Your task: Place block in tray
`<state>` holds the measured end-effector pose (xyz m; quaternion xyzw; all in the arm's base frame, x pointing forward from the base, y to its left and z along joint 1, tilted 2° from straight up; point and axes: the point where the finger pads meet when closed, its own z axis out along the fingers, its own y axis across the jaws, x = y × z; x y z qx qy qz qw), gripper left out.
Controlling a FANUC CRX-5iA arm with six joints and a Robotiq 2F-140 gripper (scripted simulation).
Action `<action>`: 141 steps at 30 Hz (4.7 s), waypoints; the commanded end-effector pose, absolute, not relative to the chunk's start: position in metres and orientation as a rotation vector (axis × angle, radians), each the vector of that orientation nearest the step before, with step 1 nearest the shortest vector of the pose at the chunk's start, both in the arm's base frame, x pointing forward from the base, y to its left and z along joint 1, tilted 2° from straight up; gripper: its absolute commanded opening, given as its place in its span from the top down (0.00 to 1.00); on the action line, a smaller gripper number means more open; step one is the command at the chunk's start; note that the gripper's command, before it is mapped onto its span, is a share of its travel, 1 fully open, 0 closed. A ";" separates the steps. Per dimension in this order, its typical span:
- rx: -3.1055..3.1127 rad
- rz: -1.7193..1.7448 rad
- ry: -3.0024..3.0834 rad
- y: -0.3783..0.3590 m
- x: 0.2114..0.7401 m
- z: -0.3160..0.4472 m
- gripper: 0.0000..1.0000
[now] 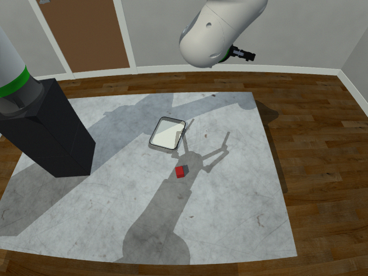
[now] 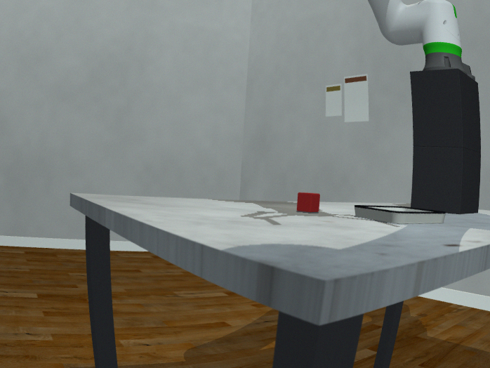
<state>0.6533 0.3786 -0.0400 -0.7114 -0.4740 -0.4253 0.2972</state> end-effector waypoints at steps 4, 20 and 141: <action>-1.890 -1.133 -1.261 0.379 0.654 -0.039 0.00; -1.901 -1.116 -1.275 0.374 0.650 -0.046 0.59; -1.854 -0.031 -2.558 -0.014 0.486 -0.300 0.62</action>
